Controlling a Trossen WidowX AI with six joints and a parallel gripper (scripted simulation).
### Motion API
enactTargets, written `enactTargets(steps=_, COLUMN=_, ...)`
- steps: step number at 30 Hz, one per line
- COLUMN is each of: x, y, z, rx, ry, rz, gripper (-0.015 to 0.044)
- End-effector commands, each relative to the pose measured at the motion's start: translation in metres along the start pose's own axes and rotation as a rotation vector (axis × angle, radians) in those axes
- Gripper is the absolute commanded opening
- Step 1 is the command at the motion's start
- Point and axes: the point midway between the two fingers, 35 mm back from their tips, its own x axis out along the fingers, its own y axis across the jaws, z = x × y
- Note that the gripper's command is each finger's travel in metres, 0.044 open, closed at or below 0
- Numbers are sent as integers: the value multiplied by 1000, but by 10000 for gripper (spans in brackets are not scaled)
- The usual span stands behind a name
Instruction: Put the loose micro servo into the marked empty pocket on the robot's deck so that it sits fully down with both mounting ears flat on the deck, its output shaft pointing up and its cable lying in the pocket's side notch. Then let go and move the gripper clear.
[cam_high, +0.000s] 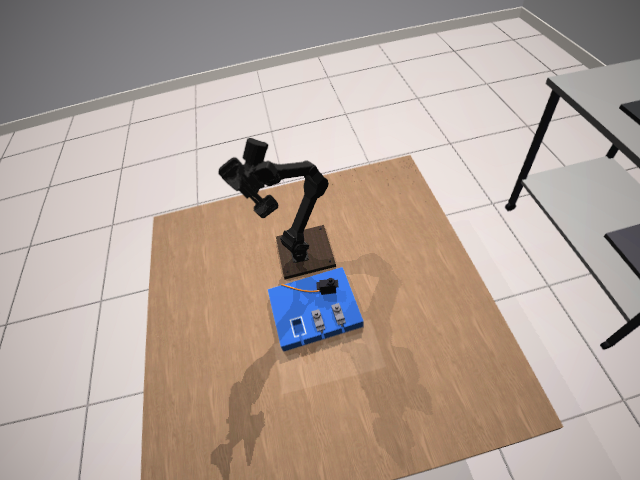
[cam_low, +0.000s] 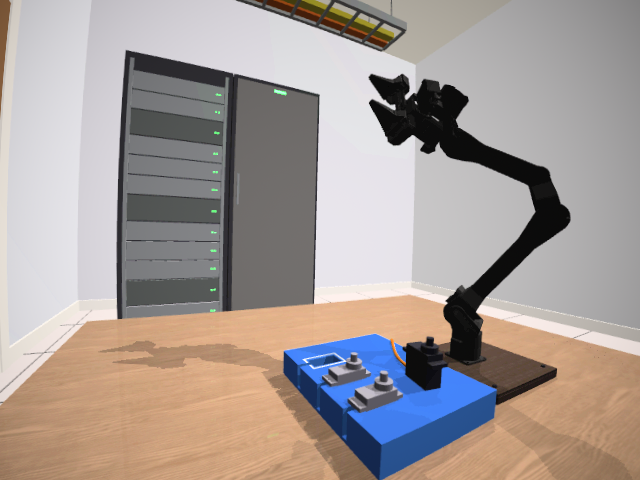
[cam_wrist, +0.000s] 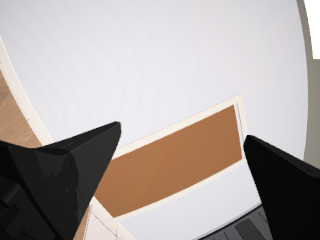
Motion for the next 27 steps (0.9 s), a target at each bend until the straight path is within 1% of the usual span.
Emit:
enactTargets(steps=1, x=4, y=5, z=-8, rx=96, ry=11, rz=7, gripper=440)
enactTargets(steps=13, x=19, y=27, z=-31, rx=430, ry=56, rz=41, gripper=440)
enactTargets(steps=27, x=39, y=70, z=-57, rx=896, ry=164, rz=118, gripper=440)
